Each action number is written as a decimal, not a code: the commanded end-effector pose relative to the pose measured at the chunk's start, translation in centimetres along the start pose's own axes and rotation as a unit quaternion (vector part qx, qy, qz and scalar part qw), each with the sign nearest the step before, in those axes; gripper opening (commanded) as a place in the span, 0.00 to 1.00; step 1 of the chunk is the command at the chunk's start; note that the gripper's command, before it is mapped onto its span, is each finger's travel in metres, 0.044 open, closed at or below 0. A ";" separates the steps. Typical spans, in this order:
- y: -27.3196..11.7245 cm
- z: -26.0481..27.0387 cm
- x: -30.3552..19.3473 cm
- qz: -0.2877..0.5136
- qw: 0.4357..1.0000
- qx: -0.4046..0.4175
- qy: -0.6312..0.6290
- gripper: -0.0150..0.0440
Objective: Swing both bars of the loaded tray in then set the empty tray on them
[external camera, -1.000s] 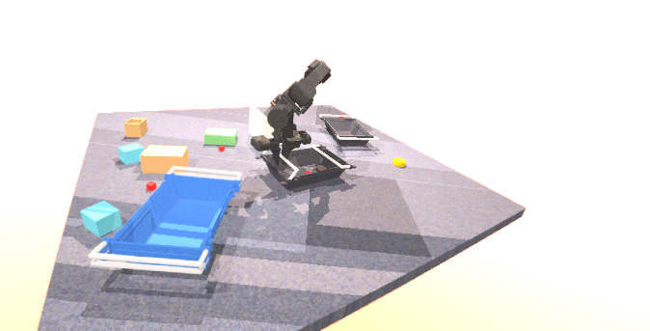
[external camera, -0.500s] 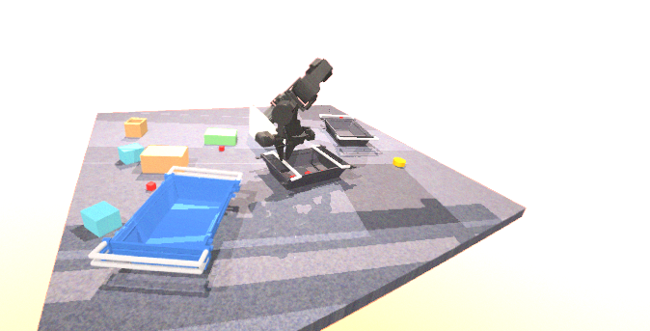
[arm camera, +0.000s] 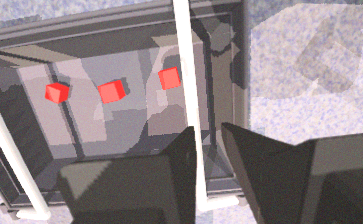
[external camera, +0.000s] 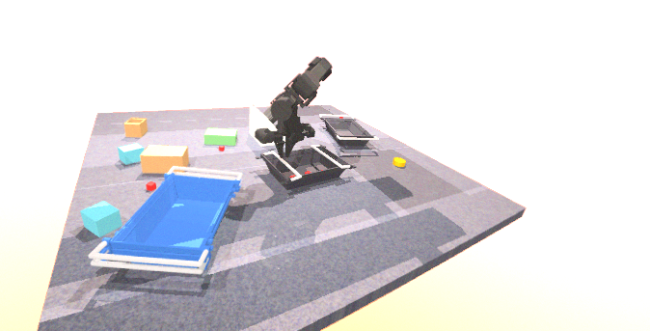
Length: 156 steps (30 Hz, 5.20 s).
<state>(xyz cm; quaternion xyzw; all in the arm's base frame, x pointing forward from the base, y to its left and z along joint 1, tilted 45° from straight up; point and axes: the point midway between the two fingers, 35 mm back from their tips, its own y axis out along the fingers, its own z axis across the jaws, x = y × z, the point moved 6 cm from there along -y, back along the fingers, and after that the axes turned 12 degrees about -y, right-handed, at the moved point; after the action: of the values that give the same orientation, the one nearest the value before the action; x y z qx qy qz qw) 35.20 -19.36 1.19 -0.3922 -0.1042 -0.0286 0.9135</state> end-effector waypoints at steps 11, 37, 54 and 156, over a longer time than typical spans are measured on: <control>0.1 0.0 0.0 0.000 1.000 0.001 0.001 0.27; 0.0 0.0 0.0 0.000 1.000 0.000 0.000 0.25; 0.0 0.0 0.0 0.000 1.000 0.000 0.000 0.25; 4.4 45.2 -17.8 0.004 0.985 0.011 0.171 1.00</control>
<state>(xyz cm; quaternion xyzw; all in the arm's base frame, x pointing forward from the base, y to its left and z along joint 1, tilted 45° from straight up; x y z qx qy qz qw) 10.72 14.97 25.46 -0.3678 0.0496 -0.0905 0.9242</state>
